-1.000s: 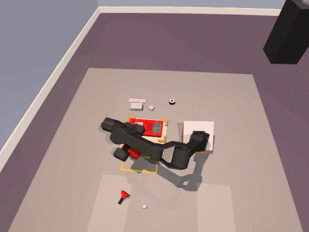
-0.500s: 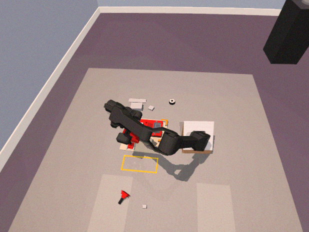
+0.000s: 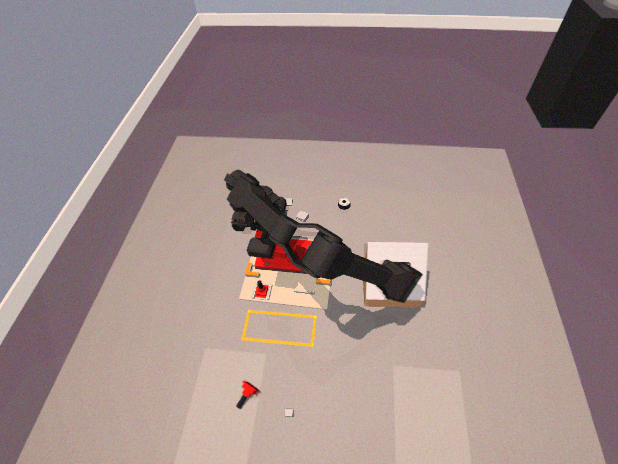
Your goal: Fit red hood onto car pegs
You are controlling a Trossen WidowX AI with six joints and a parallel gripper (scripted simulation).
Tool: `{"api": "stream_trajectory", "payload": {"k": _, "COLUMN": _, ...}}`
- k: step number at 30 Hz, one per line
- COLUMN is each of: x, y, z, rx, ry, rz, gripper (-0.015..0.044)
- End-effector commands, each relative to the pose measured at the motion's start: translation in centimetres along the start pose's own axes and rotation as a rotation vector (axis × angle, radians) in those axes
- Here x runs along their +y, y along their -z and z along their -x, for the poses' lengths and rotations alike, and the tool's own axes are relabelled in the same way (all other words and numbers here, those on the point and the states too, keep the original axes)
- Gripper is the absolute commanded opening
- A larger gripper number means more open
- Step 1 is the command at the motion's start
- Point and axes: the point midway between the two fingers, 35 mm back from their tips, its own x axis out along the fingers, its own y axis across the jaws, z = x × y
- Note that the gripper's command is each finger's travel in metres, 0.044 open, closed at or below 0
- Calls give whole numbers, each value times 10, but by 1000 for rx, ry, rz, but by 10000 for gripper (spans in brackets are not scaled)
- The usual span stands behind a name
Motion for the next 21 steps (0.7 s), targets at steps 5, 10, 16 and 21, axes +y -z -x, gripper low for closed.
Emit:
{"api": "stream_trajectory", "payload": {"k": 5, "x": -26, "y": 3, "z": 2, "rx": -9, "ry": -2, "rz": 48, "gripper": 0}}
{"api": "stream_trajectory", "payload": {"k": 10, "x": -27, "y": 4, "z": 0, "rx": -9, "ry": -2, "rz": 48, "gripper": 0}}
{"api": "stream_trajectory", "payload": {"k": 16, "x": -27, "y": 3, "z": -21, "rx": -9, "ry": -3, "rz": 48, "gripper": 0}}
{"api": "stream_trajectory", "payload": {"k": 21, "x": -28, "y": 3, "z": -48, "rx": -9, "ry": -4, "rz": 48, "gripper": 0}}
